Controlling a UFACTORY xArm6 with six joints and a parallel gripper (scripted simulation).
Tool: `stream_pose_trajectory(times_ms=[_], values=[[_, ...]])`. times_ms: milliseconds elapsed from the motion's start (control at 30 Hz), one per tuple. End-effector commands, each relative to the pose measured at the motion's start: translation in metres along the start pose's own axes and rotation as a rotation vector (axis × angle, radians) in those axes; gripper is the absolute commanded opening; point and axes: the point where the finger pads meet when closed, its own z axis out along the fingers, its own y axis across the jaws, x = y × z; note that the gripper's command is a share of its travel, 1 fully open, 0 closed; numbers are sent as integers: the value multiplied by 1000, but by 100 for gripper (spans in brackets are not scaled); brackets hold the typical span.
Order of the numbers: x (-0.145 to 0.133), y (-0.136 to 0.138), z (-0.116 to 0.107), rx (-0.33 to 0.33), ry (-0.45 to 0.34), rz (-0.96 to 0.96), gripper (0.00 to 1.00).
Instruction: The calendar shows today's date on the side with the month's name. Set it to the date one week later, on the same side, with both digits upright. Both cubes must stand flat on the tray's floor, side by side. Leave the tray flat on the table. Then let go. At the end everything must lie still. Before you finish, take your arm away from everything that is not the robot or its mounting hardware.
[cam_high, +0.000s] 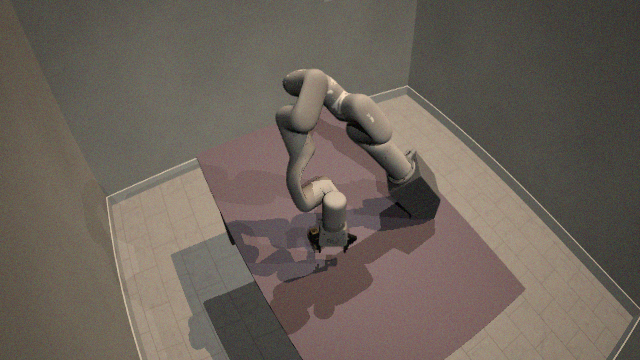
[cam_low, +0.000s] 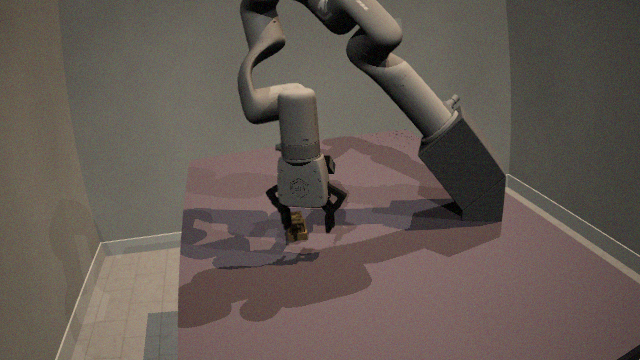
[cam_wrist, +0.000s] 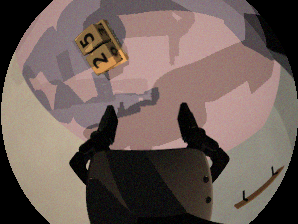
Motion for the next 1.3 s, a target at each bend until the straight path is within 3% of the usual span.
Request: stream_pose_trajectory(times_ms=[0, 700, 900, 1267], values=[[-4, -8, 0, -1, 0, 0, 100], [-23, -55, 0, -1, 0, 0, 100], [-23, -56, 0, -1, 0, 0, 100], [-23, -56, 25, -1, 0, 0, 100]])
